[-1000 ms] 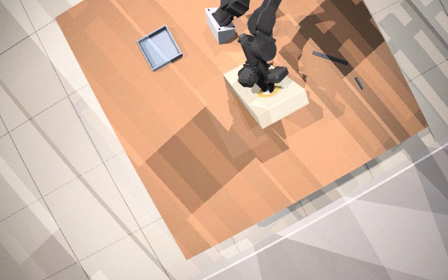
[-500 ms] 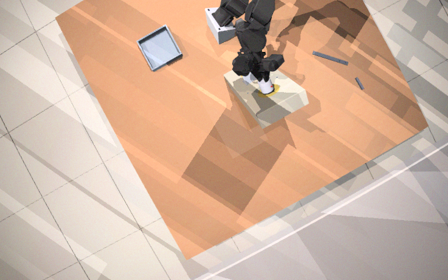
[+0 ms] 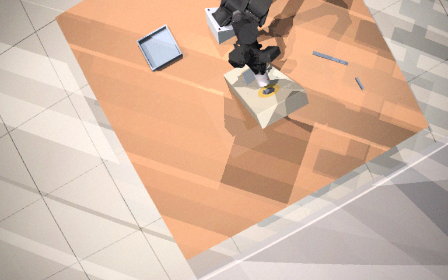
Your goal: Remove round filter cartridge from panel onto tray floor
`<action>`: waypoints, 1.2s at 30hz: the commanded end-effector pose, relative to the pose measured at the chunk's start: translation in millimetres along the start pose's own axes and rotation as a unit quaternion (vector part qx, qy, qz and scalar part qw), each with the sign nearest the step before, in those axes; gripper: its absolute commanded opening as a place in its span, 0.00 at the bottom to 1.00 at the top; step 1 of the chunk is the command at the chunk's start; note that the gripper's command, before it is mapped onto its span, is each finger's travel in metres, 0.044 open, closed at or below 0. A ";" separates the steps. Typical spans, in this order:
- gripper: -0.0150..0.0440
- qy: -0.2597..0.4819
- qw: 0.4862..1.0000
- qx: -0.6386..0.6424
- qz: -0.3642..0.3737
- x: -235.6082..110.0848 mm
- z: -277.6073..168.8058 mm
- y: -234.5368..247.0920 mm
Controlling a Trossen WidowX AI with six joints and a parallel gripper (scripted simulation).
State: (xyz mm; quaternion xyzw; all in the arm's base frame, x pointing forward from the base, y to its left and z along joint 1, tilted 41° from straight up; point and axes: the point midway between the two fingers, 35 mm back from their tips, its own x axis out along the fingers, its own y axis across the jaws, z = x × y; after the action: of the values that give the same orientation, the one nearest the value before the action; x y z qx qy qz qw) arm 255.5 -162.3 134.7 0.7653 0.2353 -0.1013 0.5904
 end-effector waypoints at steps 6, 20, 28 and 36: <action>0.25 0.002 1.000 -0.002 0.003 3.6 -13.4 -23.2; 0.39 0.003 1.000 0.000 0.000 7.5 -28.2 -51.1; 0.45 0.003 1.000 0.000 0.000 7.5 -28.2 -51.1; 0.45 0.002 1.000 -0.002 0.003 4.9 -17.2 -30.3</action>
State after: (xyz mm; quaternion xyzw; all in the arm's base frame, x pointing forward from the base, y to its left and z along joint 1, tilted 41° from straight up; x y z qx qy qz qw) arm 235.1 -125.7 97.2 0.7689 0.2395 -0.1006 0.5842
